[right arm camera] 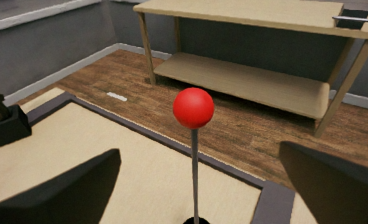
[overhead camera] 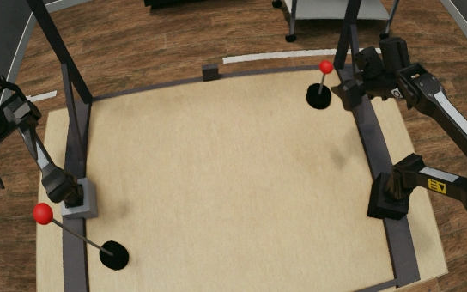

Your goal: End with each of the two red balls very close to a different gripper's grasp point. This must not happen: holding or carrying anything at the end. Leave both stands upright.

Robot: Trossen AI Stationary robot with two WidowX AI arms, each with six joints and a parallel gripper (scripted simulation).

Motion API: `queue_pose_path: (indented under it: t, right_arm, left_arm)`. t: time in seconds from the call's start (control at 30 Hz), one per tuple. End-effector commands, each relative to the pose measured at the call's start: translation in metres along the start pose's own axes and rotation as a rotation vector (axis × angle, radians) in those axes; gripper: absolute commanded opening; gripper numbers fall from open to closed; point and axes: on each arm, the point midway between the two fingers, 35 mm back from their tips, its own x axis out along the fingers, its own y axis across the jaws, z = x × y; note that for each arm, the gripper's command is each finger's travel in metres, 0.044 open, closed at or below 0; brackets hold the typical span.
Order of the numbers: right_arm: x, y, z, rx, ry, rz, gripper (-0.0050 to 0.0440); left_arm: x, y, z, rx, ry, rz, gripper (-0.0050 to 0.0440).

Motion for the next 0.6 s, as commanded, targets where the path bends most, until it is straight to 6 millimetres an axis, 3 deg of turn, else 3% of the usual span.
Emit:
queue_pose_path:
  t: [0.0, 0.27, 0.57]
  right_arm:
    - [-0.003, 0.0, 0.002, -0.005, -0.005, 0.001, 0.044]
    - [-0.001, 0.0, 0.001, -0.002, 0.001, 0.0, 0.044]
    - [-0.001, 0.0, 0.001, -0.002, 0.001, 0.0, 0.044]
  left_arm:
    - [0.021, -0.026, 0.022, 0.024, -0.018, -0.135, 0.044]
    - [0.034, -0.043, 0.028, 0.043, -0.013, -0.222, 0.044]
    - [0.036, -0.045, 0.028, 0.042, -0.012, -0.231, 0.044]
